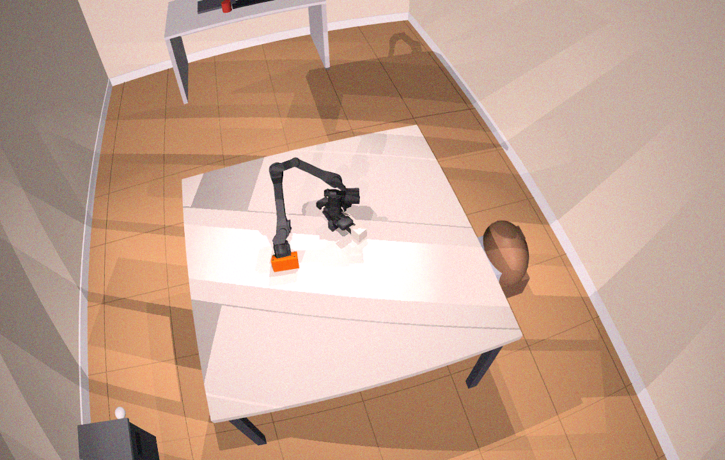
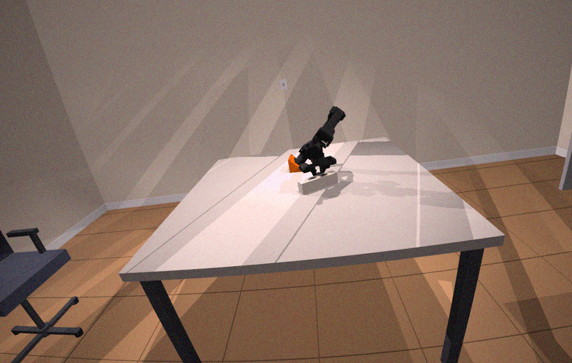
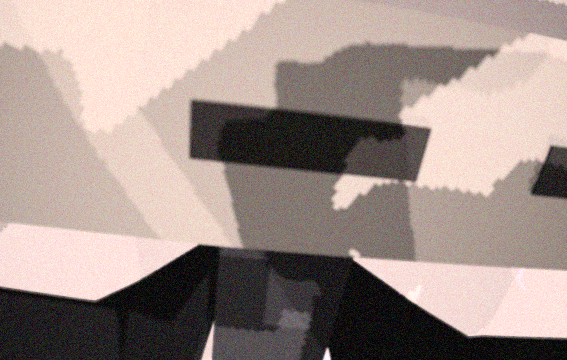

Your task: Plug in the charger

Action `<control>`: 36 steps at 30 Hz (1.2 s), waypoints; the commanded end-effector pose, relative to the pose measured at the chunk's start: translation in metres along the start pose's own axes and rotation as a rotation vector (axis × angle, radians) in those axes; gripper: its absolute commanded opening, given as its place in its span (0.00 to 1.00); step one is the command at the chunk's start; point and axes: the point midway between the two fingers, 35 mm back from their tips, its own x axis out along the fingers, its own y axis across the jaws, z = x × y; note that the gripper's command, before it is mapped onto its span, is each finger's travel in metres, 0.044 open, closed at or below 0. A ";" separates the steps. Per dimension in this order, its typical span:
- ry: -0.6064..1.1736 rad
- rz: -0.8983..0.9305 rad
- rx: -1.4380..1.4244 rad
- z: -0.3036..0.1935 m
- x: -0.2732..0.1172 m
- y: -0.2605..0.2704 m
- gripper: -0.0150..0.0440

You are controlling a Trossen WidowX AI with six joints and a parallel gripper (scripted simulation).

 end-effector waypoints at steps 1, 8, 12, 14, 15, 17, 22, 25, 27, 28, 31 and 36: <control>-0.027 -0.001 -0.026 0.009 0.000 0.001 0.25; -0.027 -0.001 -0.026 0.009 0.001 0.001 0.25; -0.027 -0.001 -0.025 0.008 0.001 0.001 0.25; -0.027 -0.001 -0.025 0.008 0.001 0.001 0.25; -0.027 -0.001 -0.025 0.008 0.001 0.001 0.25; -0.027 -0.001 -0.025 0.008 0.001 0.001 0.25; -0.027 -0.001 -0.025 0.007 0.002 0.001 0.25; -0.027 -0.001 -0.025 0.007 0.002 0.001 0.25; -0.027 -0.001 -0.025 0.006 0.002 0.001 0.25; -0.027 -0.001 -0.025 0.006 0.002 0.001 0.25; -0.027 -0.001 -0.025 0.006 0.002 0.001 0.25; -0.027 -0.001 -0.025 0.005 0.002 0.001 0.25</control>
